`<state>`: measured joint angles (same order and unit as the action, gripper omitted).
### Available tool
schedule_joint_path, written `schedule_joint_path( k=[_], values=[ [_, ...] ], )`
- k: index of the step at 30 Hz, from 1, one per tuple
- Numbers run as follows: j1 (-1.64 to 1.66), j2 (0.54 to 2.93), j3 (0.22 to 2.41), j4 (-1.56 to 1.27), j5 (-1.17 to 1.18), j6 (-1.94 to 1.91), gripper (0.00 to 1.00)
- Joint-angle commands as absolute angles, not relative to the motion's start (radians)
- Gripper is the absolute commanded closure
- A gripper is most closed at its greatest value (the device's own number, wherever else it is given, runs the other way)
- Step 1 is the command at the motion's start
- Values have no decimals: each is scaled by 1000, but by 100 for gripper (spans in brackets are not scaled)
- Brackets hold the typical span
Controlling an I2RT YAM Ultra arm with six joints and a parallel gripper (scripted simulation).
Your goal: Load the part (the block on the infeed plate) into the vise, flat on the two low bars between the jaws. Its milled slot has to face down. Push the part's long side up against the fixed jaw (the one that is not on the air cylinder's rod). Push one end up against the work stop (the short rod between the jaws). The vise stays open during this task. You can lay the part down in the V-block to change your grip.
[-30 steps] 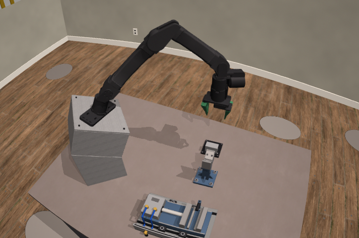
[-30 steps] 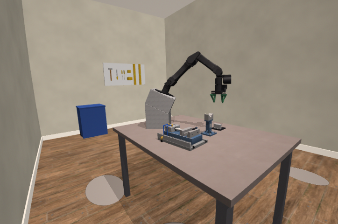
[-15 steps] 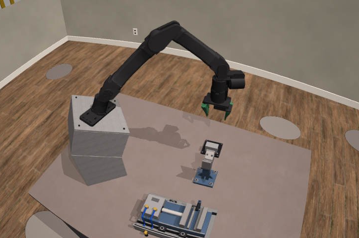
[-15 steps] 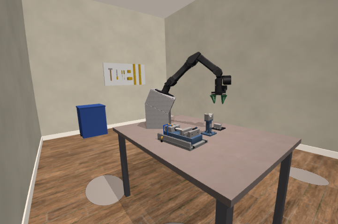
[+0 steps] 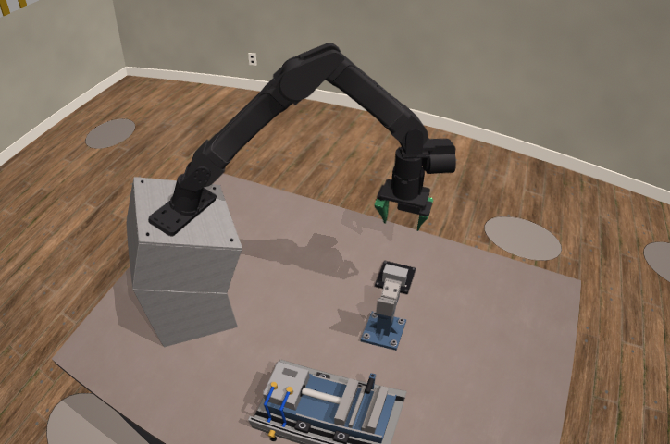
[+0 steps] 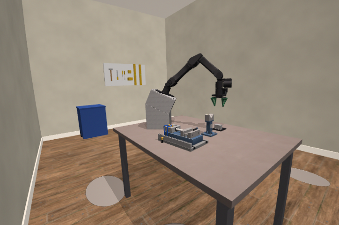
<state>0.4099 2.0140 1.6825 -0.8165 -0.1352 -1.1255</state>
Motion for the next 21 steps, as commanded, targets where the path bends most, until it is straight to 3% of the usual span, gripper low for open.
schedule_joint_path(
  k=[1, 21],
  values=[
    [413, 2034, 1654, -785, -134, -1117, 19],
    [427, 2125, 1640, -678, -128, -1105, 19]
  ],
)
